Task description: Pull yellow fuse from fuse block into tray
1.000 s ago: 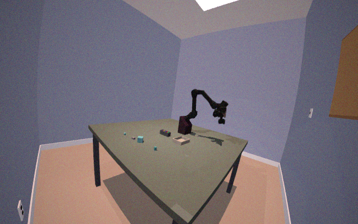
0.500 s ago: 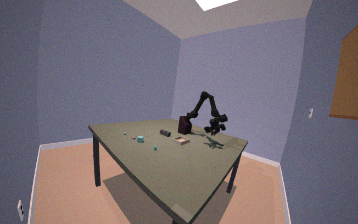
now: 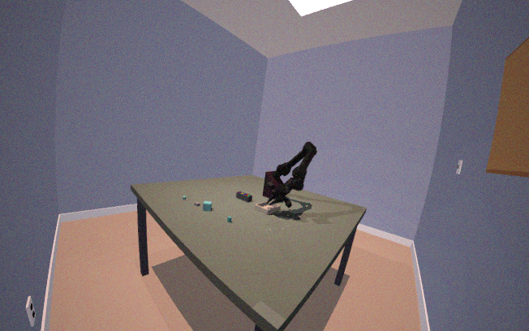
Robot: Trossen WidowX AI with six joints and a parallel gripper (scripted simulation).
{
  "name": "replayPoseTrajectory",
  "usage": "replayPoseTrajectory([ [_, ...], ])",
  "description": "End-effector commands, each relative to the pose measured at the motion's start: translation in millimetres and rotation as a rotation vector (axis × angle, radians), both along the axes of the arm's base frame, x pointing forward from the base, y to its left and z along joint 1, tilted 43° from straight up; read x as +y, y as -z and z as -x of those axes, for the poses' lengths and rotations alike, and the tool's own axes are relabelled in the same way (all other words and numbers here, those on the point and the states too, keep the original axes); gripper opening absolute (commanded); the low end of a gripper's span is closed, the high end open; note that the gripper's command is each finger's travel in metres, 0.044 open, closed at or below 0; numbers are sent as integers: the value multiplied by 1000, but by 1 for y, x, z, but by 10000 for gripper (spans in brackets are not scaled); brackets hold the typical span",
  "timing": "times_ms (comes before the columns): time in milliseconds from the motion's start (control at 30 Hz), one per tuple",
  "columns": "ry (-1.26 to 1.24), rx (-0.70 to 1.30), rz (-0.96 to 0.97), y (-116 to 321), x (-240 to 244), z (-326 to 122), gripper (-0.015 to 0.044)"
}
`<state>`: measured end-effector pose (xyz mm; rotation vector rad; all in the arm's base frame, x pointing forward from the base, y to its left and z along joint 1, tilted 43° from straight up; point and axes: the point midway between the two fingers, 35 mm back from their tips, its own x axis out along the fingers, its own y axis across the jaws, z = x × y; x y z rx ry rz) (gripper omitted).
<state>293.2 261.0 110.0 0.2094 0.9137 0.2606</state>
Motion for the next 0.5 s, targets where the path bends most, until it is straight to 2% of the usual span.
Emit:
replayPoseTrajectory([
  [0,-72,162,135,52,-45,-22,70],
  [233,-217,471,147,127,-132,-28,70],
  [467,-373,622,-133,172,-199,-7,70],
])
